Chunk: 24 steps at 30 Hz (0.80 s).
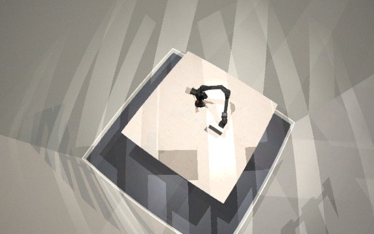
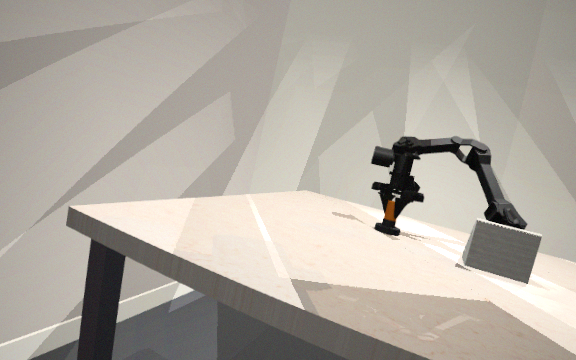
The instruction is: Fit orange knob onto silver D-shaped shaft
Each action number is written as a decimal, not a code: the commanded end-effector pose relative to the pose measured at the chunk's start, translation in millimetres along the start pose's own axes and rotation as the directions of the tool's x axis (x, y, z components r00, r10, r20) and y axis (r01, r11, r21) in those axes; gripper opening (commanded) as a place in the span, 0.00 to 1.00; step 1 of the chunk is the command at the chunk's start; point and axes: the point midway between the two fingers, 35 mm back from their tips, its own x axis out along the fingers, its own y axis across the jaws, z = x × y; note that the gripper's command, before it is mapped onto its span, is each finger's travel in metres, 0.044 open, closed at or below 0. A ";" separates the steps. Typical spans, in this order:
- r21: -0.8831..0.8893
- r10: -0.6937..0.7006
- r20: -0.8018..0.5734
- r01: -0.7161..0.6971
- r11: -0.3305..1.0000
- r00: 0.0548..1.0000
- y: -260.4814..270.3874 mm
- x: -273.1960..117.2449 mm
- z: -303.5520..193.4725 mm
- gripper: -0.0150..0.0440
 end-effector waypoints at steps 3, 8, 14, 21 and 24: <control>0.000 0.000 0.000 0.000 1.000 1.000 0.0 -0.4 -0.1 0.25; 0.000 0.000 0.000 0.000 1.000 1.000 0.0 -0.4 -0.1 0.48; 0.000 0.000 0.000 0.000 1.000 1.000 0.0 -0.4 -0.1 0.74; 0.000 0.000 0.000 0.000 1.000 1.000 0.0 -0.4 -0.1 1.00; 0.000 0.000 0.000 0.000 1.000 1.000 0.0 -0.4 -0.1 1.00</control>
